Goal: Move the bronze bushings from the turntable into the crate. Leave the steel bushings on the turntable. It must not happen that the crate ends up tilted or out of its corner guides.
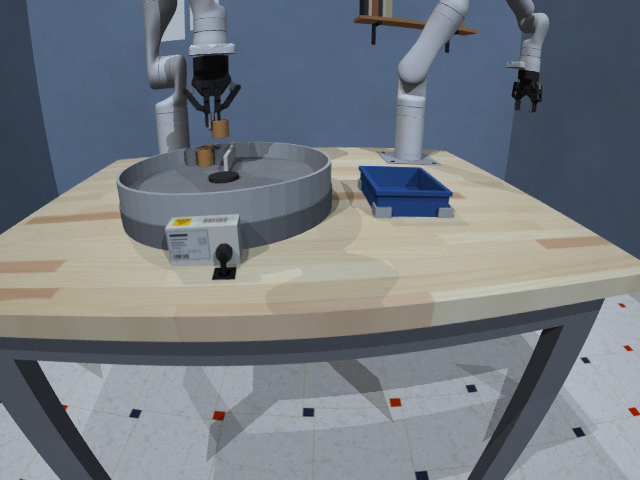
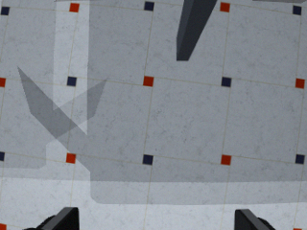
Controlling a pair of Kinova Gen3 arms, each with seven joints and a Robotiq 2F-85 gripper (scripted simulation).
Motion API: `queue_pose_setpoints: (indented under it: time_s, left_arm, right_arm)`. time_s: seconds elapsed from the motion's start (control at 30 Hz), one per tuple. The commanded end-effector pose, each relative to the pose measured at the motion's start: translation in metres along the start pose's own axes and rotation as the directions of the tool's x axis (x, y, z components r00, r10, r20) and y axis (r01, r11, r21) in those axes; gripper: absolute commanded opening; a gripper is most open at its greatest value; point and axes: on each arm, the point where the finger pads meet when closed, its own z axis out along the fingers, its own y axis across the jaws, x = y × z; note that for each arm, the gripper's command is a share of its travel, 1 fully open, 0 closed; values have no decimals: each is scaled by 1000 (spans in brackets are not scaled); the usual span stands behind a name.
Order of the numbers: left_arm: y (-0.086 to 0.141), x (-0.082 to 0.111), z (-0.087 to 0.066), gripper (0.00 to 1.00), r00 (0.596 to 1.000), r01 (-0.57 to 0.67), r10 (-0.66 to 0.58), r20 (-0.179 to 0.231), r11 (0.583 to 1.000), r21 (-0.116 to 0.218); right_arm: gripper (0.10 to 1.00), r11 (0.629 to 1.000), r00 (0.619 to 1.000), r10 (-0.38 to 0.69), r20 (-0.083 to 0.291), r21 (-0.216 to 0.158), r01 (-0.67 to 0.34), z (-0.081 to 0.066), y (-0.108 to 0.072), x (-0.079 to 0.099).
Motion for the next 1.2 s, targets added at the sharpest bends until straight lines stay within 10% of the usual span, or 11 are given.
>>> queue_pose_setpoints:
  time_s: [0.0, 0.57, 1.17]
  left_arm:
    - [0, 0, -1, 1000, 1000, 0, 0, 2, 1000, 0]
    - [0, 0, -1, 1000, 1000, 0, 0, 2, 1000, 0]
    - [0, 0, -1, 1000, 1000, 0, 0, 2, 1000, 0]
  right_arm:
    - [99, 1000, 1000, 0, -1, 0, 0, 0, -1, 1]
    - [99, 1000, 1000, 0, -1, 0, 0, 0, -32, 17]
    - [99, 1000, 1000, 0, -1, 0, 0, 0, -114, 61]
